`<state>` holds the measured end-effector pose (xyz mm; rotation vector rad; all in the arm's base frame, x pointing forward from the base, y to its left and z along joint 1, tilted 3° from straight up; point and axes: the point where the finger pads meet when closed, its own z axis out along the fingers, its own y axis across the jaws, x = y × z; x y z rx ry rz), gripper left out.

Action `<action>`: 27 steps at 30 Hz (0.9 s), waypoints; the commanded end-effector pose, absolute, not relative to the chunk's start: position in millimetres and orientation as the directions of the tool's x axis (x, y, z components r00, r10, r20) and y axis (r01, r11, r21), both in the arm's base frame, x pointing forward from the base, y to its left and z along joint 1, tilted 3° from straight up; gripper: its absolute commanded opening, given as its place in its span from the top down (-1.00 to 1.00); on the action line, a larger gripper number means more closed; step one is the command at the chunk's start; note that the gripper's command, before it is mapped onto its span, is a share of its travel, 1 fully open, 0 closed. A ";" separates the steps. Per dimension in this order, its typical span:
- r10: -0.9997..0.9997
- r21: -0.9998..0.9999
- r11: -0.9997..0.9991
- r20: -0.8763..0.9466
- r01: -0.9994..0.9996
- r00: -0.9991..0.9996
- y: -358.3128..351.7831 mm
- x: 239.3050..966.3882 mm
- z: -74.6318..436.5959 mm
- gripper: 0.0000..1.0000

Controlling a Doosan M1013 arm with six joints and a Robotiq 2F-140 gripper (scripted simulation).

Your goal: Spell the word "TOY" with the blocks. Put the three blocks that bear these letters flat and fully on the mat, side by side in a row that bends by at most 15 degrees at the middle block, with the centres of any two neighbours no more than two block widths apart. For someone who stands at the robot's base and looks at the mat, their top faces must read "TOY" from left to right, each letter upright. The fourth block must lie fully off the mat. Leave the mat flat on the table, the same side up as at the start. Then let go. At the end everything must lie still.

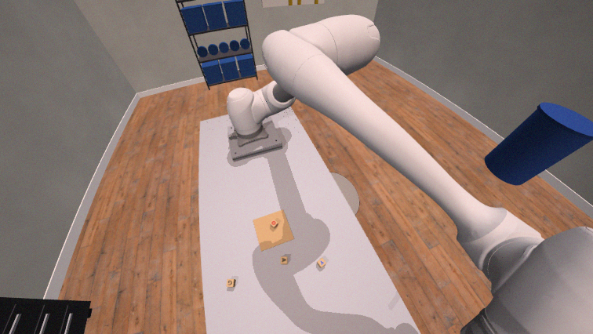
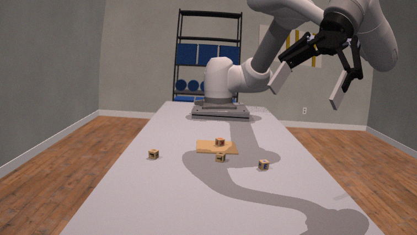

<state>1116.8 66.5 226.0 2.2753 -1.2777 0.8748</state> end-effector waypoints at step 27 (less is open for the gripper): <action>-0.667 0.039 -0.675 0.394 -0.737 0.632 91.9 809.6 41.8 -1.00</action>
